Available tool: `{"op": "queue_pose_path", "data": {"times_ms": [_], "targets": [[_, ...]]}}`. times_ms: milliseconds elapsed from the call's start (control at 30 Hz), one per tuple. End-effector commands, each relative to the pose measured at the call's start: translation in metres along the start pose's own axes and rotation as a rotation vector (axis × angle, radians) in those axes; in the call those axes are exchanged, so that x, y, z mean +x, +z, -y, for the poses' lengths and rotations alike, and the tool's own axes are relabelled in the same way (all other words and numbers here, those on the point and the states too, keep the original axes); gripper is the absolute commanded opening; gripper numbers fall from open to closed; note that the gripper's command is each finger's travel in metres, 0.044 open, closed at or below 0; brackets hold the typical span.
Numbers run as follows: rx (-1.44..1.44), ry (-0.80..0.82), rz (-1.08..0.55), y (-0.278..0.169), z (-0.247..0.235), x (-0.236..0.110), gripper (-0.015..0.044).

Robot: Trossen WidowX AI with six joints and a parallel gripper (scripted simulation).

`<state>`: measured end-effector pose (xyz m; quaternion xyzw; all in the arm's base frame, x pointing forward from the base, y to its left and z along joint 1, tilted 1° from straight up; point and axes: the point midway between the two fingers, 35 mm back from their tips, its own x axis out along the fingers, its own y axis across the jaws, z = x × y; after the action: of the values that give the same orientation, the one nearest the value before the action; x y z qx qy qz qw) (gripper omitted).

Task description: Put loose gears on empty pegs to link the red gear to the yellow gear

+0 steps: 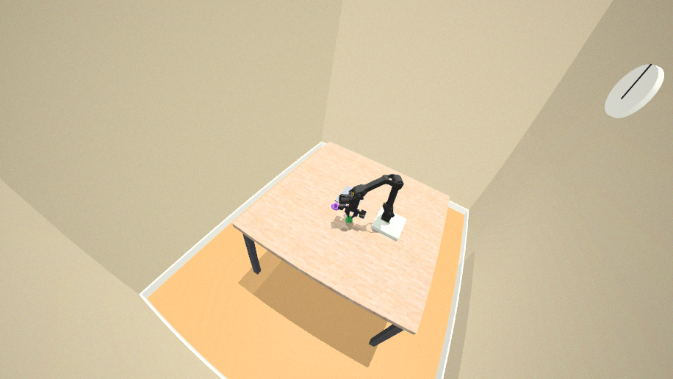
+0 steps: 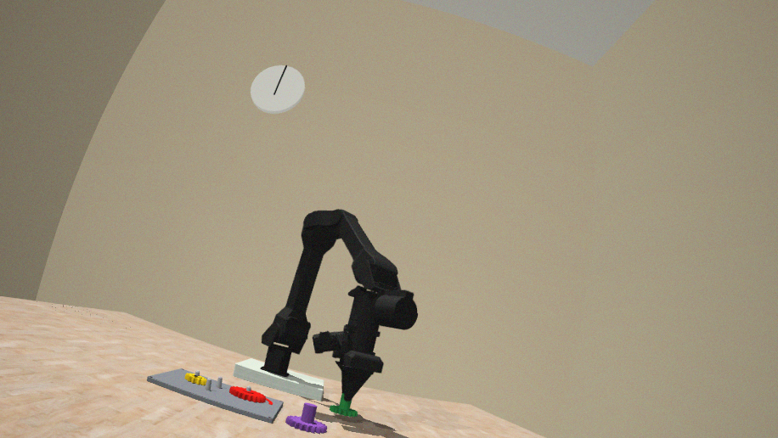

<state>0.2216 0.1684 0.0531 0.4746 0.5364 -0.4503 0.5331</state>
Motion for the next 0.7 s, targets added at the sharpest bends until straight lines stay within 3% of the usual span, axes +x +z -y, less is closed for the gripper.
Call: {"op": "queue_pose_path", "data": {"times_ms": [0, 667], "targets": [[0.006, 0.000, -0.006, -0.002, -0.002, -0.008, 0.0000], [0.005, 0.001, -0.007, -0.007, -0.007, -0.050, 0.0000]]}}
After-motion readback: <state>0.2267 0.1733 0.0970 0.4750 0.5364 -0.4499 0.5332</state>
